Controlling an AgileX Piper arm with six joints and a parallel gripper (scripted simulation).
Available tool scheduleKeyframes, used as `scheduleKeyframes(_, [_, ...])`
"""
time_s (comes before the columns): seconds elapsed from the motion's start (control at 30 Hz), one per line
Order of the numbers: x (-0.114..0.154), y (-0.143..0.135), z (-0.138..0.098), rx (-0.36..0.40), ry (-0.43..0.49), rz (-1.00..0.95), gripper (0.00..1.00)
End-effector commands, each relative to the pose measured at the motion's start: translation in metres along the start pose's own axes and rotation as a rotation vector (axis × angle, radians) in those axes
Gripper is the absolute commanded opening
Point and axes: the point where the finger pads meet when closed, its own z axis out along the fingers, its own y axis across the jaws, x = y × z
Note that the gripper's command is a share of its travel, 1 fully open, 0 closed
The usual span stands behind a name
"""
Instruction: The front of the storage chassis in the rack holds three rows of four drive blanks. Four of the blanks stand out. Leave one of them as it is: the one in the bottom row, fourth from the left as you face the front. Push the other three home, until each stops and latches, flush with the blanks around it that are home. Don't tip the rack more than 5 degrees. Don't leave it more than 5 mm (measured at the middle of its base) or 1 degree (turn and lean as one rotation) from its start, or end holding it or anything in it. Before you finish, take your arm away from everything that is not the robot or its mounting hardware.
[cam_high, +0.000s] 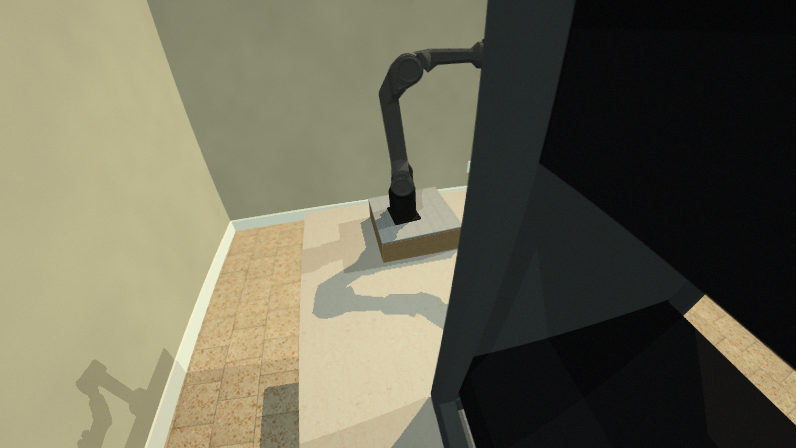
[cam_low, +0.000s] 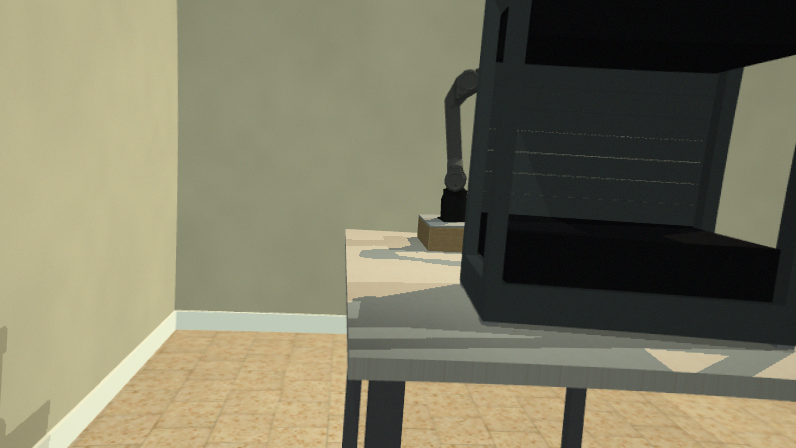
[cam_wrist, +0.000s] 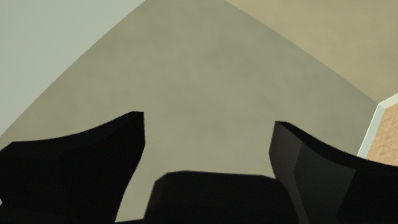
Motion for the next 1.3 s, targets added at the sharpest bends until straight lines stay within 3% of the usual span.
scheduleKeyframes(0.0, [-0.029,-0.006,-0.010,0.031,-0.076,0.026,1.00])
scheduleKeyframes(0.13, [-0.072,-0.019,-0.027,0.086,-0.197,0.067,1.00])
scheduleKeyframes(0.2, [-0.072,-0.019,-0.027,0.086,-0.197,0.067,1.00])
scheduleKeyframes(0.43, [-0.135,-0.046,-0.066,0.187,-0.386,0.128,1.00])
scheduleKeyframes(0.67, [-0.179,-0.072,-0.108,0.288,-0.543,0.176,1.00])
scheduleKeyframes(0.77, [-0.184,-0.076,-0.114,0.302,-0.562,0.182,1.00])
scheduleKeyframes(1.27, [-0.229,-0.116,-0.187,0.468,-0.768,0.244,1.00])
